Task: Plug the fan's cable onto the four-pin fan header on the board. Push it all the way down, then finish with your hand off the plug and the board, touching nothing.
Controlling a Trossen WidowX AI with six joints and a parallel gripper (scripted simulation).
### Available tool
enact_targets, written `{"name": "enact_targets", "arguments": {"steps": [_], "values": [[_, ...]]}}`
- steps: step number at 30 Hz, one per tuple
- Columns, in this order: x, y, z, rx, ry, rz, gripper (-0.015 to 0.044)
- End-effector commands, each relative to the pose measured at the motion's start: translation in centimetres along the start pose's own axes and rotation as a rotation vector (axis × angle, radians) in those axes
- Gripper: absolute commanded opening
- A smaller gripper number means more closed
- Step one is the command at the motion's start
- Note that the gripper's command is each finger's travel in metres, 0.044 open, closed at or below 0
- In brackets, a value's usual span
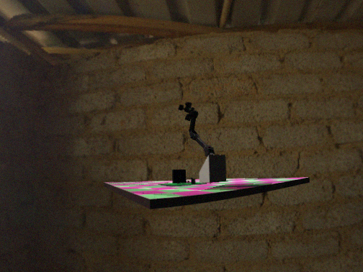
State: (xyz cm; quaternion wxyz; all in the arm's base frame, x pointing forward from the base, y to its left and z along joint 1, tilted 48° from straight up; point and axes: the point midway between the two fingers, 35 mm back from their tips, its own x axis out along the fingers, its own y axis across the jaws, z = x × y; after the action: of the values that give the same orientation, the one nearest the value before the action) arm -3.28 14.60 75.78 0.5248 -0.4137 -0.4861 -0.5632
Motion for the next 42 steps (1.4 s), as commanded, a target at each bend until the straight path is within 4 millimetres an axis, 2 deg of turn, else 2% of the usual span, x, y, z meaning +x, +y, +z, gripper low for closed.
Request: {"name": "enact_targets", "arguments": {"steps": [1, 3, 5, 10, 15, 22, 28, 31, 34, 42], "values": [[0.0, 0.0, 0.0, 0.000, 0.000, 0.000, 0.0426], [0.0, 0.1, 0.1, -0.009, -0.003, 0.002, 0.0440], [-0.4, 0.9, 1.1, -0.084, -0.031, 0.019, 0.0440], [-2.7, 2.6, 6.8, -0.325, -0.215, 0.028, 0.0440], [-6.3, 4.7, 12.1, -0.528, -0.392, -0.031, 0.0440], [-10.9, 7.9, 17.4, -0.788, -0.611, -0.084, 0.0440], [-17.3, 13.4, 21.4, -1.087, -0.866, -0.164, 0.0440], [-20.0, 15.8, 22.5, -1.201, -0.972, -0.209, 0.0440], [-23.8, 18.3, 23.9, -1.337, -1.110, -0.289, 0.0440], [-34.1, 24.4, 25.3, -1.631, -1.471, -0.585, 0.0440]]}}
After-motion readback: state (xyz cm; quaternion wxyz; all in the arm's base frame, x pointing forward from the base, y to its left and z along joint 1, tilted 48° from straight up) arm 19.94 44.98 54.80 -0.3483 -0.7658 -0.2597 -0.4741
